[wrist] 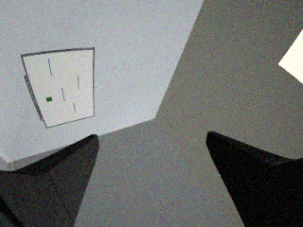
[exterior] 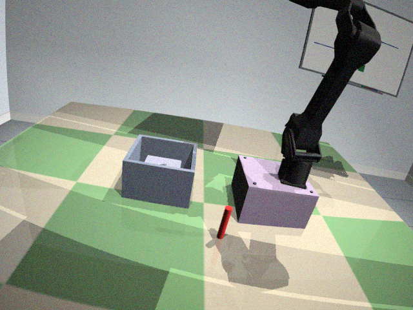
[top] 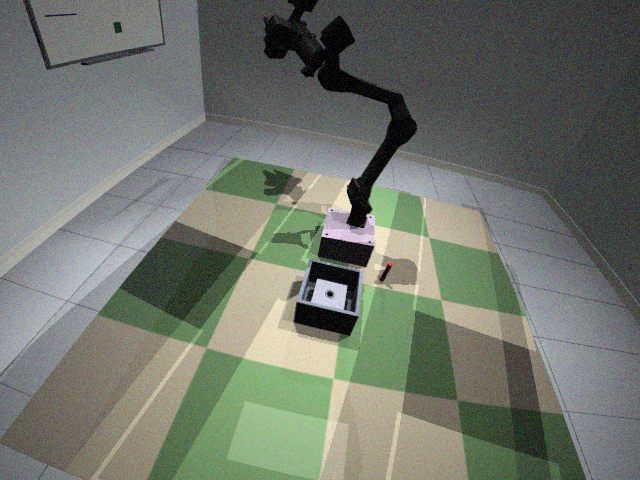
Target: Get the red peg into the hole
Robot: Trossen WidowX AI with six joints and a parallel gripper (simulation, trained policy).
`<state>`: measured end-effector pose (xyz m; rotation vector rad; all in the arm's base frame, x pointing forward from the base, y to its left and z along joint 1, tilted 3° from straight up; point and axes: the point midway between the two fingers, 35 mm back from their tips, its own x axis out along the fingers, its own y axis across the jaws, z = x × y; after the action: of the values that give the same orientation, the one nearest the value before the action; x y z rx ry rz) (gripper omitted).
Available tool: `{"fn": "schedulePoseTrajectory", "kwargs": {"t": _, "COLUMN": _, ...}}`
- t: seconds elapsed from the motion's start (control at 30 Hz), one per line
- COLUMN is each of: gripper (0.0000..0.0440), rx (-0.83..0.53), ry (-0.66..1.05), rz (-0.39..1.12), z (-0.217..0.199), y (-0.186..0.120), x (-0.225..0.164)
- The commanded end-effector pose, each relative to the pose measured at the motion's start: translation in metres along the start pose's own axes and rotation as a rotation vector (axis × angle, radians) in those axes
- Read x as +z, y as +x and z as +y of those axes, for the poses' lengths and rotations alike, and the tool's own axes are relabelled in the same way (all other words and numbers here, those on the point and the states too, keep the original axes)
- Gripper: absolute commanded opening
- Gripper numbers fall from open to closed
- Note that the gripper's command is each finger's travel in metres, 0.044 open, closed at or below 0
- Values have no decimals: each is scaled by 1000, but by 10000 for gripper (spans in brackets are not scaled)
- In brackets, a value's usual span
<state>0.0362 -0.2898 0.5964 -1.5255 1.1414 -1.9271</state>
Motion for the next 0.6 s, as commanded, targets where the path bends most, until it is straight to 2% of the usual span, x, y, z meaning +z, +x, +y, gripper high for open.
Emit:
{"fn": "schedulePoseTrajectory", "kwargs": {"t": 0.0, "gripper": 418, "rx": 5, "ry": 19, "rz": -14, "z": 2, "y": -1, "x": 5}}
{"fn": "schedulePoseTrajectory", "kwargs": {"t": 0.07, "gripper": 440, "rx": 26, "ry": 63, "rz": -54, "z": 9, "y": -3, "x": 19}}
{"fn": "schedulePoseTrajectory", "kwargs": {"t": 0.3, "gripper": 440, "rx": 154, "ry": 210, "rz": -195, "z": 33, "y": -24, "x": 69}}
{"fn": "schedulePoseTrajectory", "kwargs": {"t": 0.57, "gripper": 440, "rx": 331, "ry": 363, "rz": -336, "z": 59, "y": -61, "x": 123}}
